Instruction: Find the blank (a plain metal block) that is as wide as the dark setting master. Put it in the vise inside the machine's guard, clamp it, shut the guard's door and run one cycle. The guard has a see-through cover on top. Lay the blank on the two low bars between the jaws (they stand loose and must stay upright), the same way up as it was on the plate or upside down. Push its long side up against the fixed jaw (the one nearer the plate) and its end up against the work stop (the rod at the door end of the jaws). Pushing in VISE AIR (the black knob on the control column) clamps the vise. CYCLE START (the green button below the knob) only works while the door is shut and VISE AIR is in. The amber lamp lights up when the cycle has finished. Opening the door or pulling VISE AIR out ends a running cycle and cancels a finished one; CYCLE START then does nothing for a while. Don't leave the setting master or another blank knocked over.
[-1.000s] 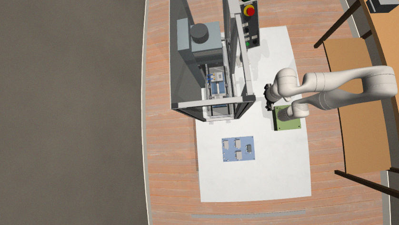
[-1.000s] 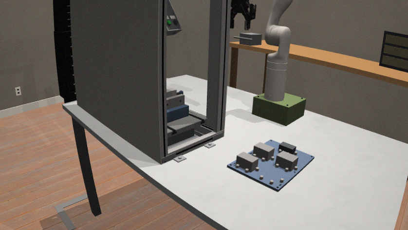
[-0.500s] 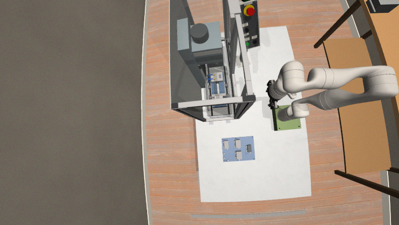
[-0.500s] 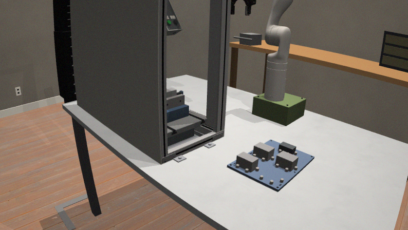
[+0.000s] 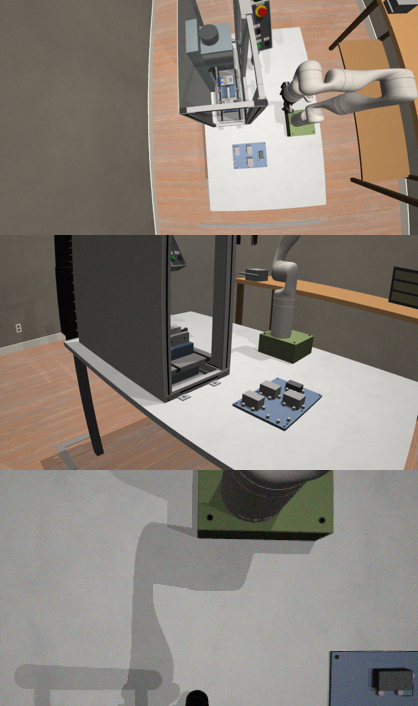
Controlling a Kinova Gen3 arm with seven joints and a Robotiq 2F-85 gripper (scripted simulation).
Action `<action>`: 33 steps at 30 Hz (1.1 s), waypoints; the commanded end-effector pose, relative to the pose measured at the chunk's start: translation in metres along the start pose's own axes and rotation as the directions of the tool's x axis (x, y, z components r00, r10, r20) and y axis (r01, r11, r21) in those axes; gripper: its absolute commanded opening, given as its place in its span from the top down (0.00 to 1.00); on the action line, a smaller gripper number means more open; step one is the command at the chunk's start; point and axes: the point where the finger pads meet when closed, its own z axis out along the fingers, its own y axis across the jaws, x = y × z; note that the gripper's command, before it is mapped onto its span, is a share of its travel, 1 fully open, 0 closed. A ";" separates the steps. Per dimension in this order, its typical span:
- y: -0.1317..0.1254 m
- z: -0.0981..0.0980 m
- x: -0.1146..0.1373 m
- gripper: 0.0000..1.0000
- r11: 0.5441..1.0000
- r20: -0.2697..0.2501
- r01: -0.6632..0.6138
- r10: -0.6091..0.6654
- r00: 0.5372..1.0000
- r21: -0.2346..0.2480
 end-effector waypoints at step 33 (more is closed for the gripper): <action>0.000 0.000 0.000 0.90 1.000 0.001 0.000 0.000 1.000 0.000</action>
